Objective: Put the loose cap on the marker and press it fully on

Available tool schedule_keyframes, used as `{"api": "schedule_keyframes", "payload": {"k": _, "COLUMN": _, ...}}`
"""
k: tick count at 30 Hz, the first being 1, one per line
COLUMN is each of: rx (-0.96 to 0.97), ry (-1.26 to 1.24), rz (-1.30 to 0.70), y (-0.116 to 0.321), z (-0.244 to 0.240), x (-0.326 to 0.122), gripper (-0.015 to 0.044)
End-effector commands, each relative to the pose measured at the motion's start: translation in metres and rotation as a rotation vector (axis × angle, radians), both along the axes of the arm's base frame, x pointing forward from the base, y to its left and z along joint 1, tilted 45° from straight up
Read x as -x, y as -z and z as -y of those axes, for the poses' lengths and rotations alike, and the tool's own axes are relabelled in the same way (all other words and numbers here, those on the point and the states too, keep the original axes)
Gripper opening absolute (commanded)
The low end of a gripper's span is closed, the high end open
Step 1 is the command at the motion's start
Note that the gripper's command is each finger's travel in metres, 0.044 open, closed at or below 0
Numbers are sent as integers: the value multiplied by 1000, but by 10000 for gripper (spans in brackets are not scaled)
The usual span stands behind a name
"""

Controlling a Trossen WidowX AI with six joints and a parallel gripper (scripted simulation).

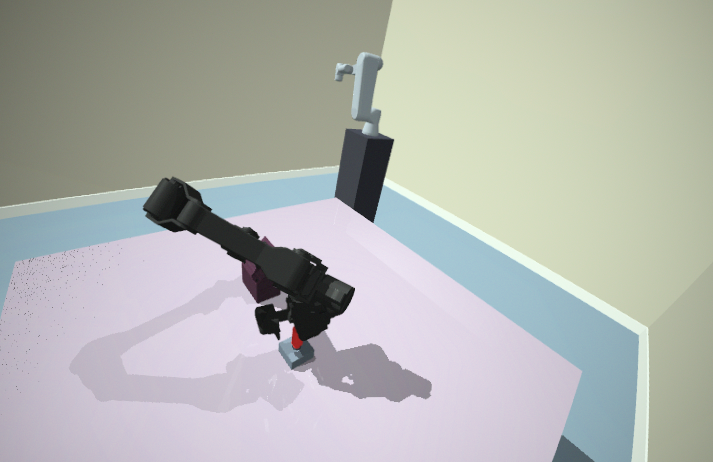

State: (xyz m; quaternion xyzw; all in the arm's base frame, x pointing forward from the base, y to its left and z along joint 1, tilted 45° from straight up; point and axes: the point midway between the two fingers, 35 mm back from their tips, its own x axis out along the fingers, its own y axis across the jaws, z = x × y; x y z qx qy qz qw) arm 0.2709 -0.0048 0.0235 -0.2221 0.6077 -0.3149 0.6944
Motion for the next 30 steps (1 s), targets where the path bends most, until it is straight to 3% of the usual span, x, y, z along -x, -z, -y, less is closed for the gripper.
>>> {"api": "schedule_keyframes", "payload": {"k": 1, "rx": -11, "ry": -12, "rz": 17, "y": -33, "z": -36, "x": 1, "gripper": 440}}
{"api": "schedule_keyframes", "payload": {"k": 6, "rx": -9, "ry": -11, "rz": 17, "y": -40, "z": -42, "x": 3, "gripper": 440}}
{"api": "schedule_keyframes", "payload": {"k": 11, "rx": 10, "ry": -166, "rz": -136, "y": -33, "z": -37, "x": 4, "gripper": 309}}
{"api": "schedule_keyframes", "payload": {"k": 23, "rx": 11, "ry": -175, "rz": -145, "y": -33, "z": -36, "x": 4, "gripper": 0}}
{"api": "schedule_keyframes", "payload": {"k": 30, "rx": 11, "ry": -175, "rz": -145, "y": -33, "z": -36, "x": 4, "gripper": 0}}
